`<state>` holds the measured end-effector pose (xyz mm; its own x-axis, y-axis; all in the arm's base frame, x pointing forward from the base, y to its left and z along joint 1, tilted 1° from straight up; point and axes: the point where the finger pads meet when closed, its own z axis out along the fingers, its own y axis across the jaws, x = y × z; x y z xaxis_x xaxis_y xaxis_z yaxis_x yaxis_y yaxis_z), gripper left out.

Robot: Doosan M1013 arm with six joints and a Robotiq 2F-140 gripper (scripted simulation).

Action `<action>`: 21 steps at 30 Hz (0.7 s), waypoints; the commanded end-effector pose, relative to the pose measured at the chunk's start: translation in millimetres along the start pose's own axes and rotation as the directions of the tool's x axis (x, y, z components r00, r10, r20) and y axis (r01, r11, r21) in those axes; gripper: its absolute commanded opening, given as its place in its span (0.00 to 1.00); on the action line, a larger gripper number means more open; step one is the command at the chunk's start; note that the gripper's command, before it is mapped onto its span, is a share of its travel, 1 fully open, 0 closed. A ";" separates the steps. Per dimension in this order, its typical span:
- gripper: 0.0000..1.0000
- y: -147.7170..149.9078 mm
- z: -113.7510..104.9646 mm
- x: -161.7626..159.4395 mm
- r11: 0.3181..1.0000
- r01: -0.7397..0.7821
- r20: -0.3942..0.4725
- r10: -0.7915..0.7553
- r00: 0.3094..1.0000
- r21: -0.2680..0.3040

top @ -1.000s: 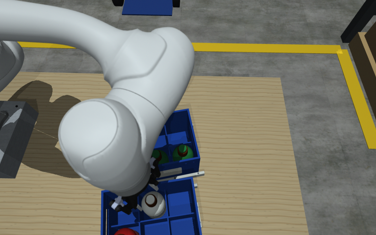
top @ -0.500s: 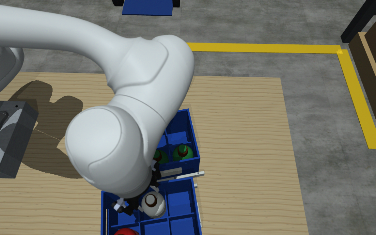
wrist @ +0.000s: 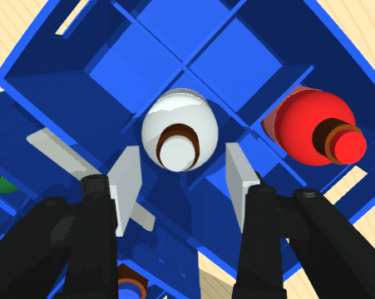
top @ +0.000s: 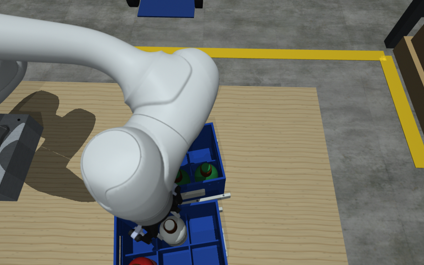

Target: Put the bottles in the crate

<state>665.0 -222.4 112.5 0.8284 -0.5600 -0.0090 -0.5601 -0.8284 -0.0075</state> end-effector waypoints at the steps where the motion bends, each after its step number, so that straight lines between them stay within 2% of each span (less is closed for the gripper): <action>1: 0.38 0.0 0.3 0.0 1.000 0.000 0.000 0.000 1.000 0.000; 21: 0.38 -0.1 24.3 0.0 1.000 0.000 0.000 0.000 1.000 0.000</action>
<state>664.9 -222.1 89.5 0.8284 -0.5600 -0.0090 -0.5601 -0.8284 -0.0076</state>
